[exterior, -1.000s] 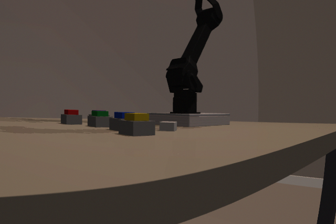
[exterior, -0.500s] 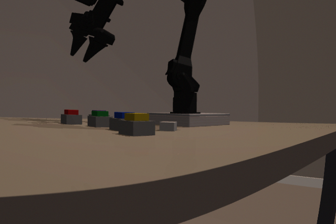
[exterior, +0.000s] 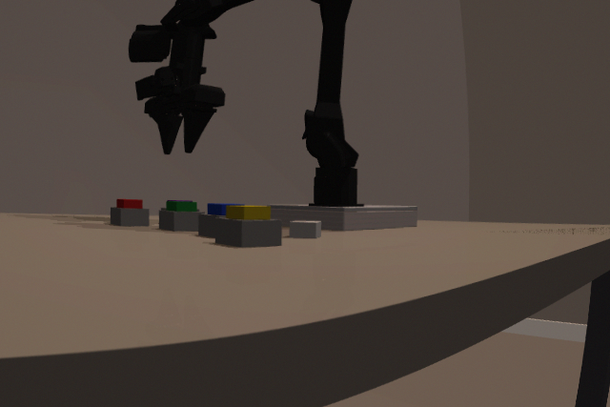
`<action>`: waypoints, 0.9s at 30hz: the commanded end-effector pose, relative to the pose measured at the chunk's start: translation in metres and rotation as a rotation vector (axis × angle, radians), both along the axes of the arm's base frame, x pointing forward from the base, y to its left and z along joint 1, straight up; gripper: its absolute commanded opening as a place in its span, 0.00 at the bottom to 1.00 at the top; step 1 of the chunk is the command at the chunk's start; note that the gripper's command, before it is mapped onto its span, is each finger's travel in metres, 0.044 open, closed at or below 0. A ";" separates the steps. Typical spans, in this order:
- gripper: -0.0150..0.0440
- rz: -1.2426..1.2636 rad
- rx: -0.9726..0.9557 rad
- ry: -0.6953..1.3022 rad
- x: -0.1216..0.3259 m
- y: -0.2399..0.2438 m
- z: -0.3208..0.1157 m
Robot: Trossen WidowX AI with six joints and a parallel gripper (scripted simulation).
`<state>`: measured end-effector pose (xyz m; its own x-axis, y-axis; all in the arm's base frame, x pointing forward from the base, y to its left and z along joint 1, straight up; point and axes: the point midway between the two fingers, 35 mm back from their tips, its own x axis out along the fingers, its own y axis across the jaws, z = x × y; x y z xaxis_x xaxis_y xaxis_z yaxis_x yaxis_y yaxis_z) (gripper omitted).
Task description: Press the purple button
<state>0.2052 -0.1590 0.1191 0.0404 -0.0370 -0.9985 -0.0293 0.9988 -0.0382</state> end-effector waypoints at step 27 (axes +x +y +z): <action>0.29 -0.007 0.023 0.019 -0.002 0.002 -0.062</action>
